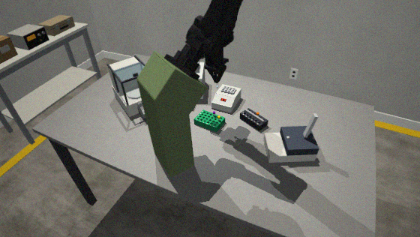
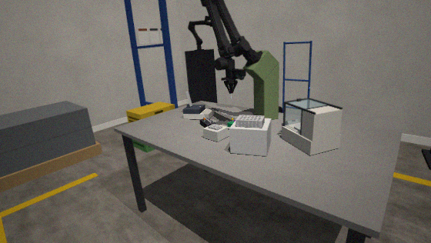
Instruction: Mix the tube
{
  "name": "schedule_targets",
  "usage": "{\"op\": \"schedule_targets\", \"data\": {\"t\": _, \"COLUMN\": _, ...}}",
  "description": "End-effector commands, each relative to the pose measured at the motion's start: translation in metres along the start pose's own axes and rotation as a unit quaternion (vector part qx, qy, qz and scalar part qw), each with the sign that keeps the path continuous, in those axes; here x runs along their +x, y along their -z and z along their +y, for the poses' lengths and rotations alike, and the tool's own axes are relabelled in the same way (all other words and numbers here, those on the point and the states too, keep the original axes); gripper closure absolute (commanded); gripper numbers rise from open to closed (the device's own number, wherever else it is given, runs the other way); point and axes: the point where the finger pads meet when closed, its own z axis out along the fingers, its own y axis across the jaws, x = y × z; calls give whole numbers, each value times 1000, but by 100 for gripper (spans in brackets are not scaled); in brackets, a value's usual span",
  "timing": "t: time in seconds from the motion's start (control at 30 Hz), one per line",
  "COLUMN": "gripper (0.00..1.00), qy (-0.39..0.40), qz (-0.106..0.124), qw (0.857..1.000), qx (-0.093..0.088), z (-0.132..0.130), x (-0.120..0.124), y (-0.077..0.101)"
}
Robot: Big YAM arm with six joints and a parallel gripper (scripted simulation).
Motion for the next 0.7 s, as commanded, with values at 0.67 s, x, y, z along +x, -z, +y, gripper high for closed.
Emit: {"op": "schedule_targets", "data": {"t": 0.67, "gripper": 91, "qy": -121, "qz": -2, "qw": 993, "qx": -4, "z": -34, "x": -82, "y": 1}}
